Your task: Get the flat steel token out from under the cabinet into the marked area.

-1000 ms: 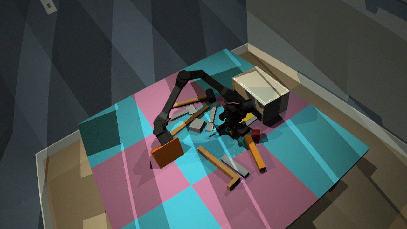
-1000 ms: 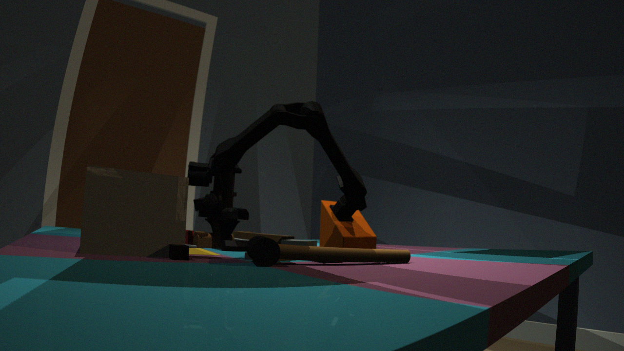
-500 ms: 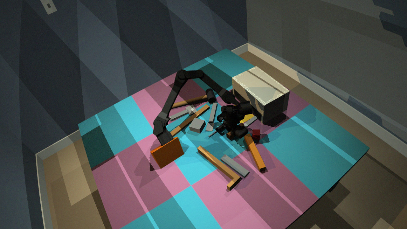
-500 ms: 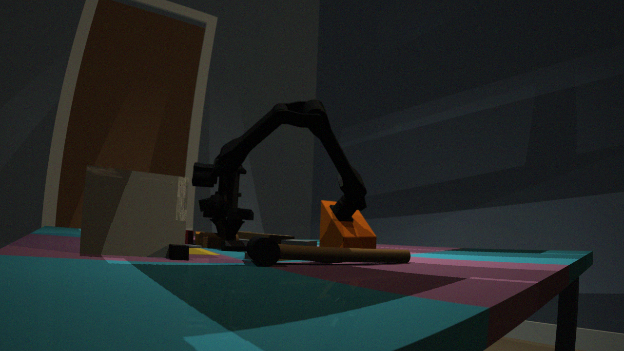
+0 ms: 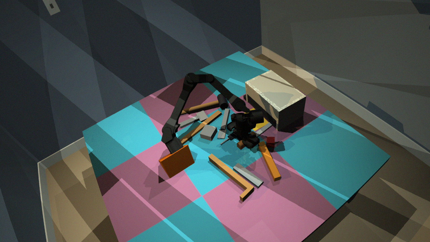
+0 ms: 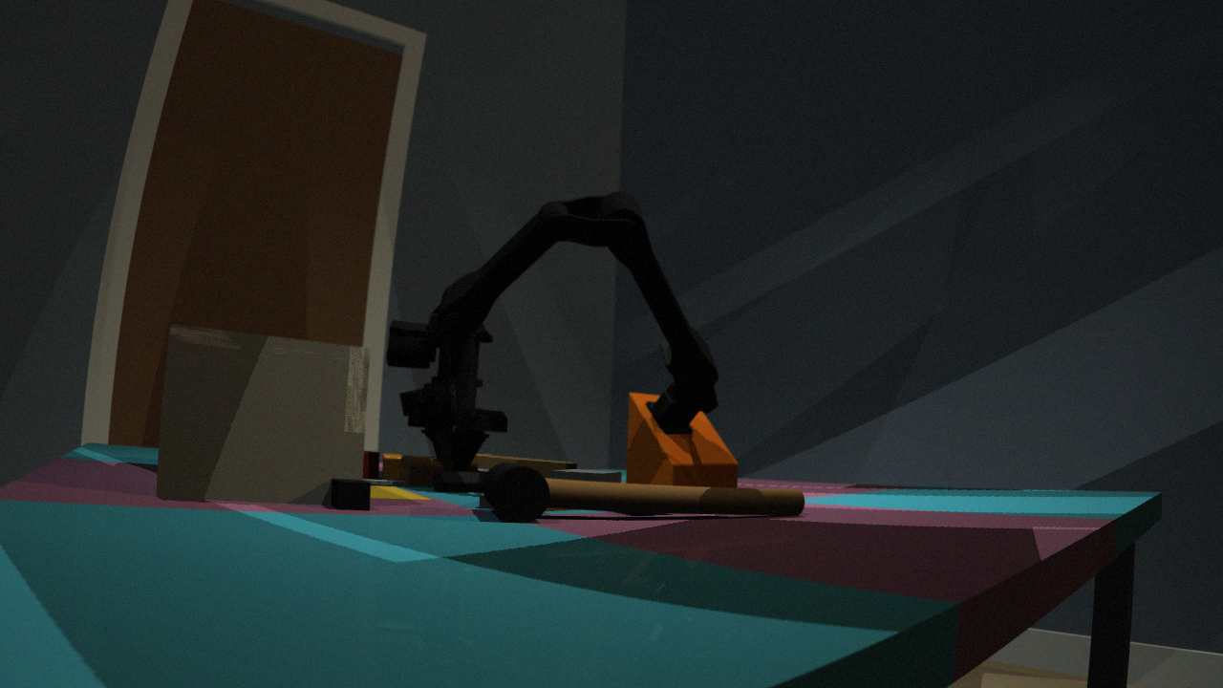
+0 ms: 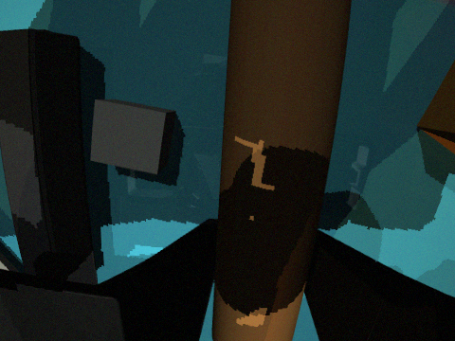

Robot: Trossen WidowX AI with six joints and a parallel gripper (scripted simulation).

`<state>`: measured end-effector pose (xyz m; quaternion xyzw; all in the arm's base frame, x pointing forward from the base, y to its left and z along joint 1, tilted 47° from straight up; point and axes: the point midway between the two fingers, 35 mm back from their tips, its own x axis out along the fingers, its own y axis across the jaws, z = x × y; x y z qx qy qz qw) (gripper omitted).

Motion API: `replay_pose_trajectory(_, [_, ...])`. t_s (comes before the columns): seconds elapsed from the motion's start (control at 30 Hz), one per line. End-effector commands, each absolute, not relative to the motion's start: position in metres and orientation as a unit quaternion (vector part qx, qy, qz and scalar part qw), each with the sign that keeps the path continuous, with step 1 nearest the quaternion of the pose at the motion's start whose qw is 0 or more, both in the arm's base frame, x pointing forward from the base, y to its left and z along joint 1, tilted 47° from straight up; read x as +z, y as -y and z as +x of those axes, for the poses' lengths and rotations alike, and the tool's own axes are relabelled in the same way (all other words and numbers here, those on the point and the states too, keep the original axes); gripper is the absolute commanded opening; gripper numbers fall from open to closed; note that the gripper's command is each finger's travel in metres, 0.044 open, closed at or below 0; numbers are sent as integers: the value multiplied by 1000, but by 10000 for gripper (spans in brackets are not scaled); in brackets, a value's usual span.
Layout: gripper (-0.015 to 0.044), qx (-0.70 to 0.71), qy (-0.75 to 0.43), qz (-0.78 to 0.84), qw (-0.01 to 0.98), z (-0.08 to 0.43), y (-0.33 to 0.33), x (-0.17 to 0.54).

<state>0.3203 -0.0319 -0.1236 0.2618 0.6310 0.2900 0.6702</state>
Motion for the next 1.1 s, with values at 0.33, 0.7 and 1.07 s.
replay_pose_trajectory(0.33, [0,291,-632,261,669,302,32,-126])
replay_pose_trajectory(0.7, [0,291,-633,261,669,288,33,-127])
replay_pose_trajectory(1.07, [0,290,-633,261,668,273,33,-129])
